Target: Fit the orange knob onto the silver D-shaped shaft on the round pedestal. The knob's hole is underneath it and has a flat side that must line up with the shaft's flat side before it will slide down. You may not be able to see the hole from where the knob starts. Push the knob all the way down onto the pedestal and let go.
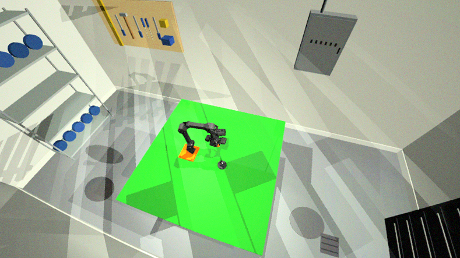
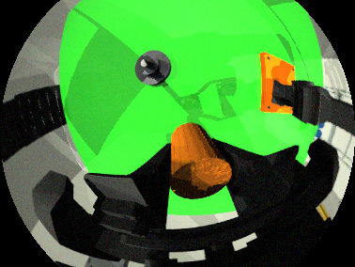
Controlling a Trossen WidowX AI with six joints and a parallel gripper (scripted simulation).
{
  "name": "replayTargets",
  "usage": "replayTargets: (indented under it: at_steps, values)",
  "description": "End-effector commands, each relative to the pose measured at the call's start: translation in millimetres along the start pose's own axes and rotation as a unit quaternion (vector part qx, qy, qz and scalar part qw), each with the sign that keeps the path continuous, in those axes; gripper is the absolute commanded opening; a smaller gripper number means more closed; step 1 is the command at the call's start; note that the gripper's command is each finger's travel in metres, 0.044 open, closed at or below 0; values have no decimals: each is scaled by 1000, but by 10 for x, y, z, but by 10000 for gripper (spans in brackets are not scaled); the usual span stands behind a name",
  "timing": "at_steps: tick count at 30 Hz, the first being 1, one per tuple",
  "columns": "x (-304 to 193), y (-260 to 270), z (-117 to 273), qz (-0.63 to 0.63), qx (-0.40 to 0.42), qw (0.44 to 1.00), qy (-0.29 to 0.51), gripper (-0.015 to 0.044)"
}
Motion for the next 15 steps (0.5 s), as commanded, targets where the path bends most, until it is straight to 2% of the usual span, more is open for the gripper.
replayTargets:
  at_steps: [1, 15]
  values:
    - [-43, -81, 88, -2, 45, 999, -3, 0]
    - [-206, -301, 342, -2, 194, 981, -11, 0]
Point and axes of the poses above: the point midway between the two fingers, 35 mm back from their tips, its own z axis back along the fingers, its own y axis across the jaws, x = y × z, the point moved 7 cm from there along z, back along the fingers, and after that the axes turned 3 degrees about z, right-handed, at the moved point
